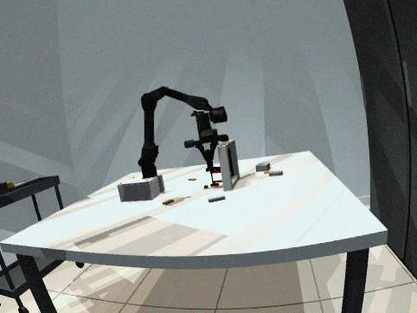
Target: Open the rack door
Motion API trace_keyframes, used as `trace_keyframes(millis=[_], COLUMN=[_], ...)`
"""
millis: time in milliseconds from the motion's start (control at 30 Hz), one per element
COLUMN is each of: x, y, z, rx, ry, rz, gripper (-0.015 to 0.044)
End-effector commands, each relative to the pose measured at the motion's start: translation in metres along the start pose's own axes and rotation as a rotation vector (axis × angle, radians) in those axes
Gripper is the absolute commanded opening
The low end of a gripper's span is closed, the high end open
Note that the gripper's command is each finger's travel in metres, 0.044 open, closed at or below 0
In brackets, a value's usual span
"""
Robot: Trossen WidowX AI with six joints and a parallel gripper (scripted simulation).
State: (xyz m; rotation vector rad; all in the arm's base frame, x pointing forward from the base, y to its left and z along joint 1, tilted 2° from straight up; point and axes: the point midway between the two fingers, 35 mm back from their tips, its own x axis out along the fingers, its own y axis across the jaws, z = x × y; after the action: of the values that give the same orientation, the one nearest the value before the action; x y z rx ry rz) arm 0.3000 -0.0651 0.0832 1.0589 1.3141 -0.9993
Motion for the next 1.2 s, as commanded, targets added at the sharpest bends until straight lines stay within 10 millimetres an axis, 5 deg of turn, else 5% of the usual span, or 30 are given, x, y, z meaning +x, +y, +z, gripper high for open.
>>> trace_keyframes(millis=[0, 400, 767, 1100, 1167], x=[0.0002, 0.0002, 0.0002, 0.0002, 0.0002], y=[0.0001, 0.0, 0.0, 0.0, 0.0], z=[0.0006, 0.0006, 0.0006, 0.0006, 0.0006], rx=[0.201, 0.784, 0.816, 0.816, 0.808], ry=[-0.003, -0.002, -0.002, -0.002, -0.002], rz=[0.001, 0.001, 0.001, 0.001, 0.001], gripper=[0.0022, 0.0022, 0.0022, 0.0284, 0.0294])
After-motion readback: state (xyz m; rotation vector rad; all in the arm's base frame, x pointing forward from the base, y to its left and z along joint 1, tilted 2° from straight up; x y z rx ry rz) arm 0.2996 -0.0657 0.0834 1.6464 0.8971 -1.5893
